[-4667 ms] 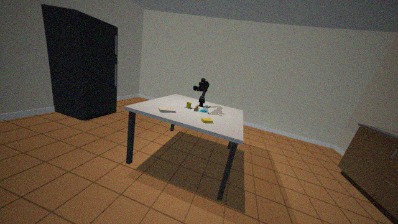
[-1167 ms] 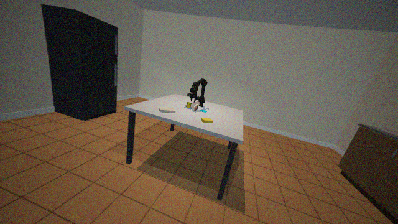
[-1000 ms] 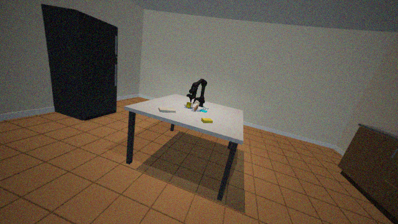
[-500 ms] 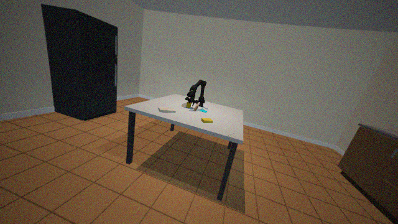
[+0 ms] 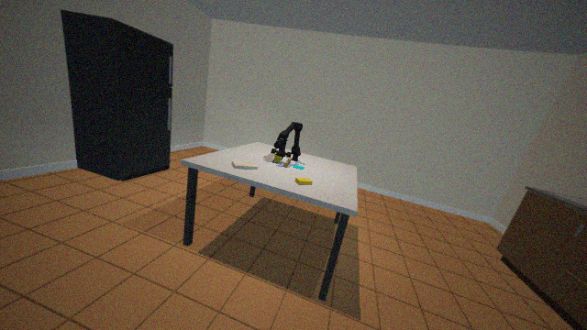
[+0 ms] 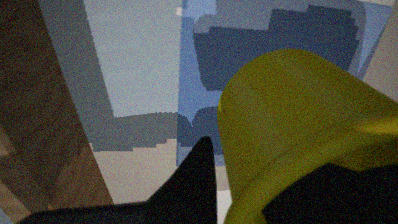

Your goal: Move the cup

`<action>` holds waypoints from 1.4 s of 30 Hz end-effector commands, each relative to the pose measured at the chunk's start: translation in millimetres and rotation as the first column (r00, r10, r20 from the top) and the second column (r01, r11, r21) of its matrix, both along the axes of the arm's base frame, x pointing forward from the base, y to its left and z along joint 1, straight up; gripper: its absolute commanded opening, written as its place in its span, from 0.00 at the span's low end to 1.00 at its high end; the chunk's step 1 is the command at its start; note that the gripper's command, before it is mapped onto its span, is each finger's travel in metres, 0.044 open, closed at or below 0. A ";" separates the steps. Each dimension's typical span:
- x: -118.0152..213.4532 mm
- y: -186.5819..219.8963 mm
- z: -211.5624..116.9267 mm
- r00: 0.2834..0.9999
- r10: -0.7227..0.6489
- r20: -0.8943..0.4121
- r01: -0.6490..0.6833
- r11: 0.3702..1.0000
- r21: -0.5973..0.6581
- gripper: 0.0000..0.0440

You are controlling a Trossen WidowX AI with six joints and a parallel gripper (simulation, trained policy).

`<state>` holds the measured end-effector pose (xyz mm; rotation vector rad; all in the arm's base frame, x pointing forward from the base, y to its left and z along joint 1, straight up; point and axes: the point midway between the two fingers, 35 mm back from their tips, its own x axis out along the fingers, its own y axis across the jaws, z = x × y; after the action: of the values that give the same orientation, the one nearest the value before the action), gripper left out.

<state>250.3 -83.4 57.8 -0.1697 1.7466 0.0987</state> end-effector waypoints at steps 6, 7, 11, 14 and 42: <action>-1.0 4.2 13.5 0.996 0.093 0.009 -0.093 0.995 0.022 0.00; -1.0 5.4 15.7 0.995 0.100 0.011 -0.100 0.995 0.025 0.01; -0.4 10.2 25.8 0.992 0.123 0.024 -0.124 0.992 0.031 0.02; 0.4 14.3 33.7 0.990 0.140 0.036 -0.141 0.989 0.033 0.02; 22.7 76.9 78.2 0.941 0.290 0.176 -0.296 0.955 0.004 0.00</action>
<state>270.1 -15.5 132.8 -0.3999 1.5591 0.3123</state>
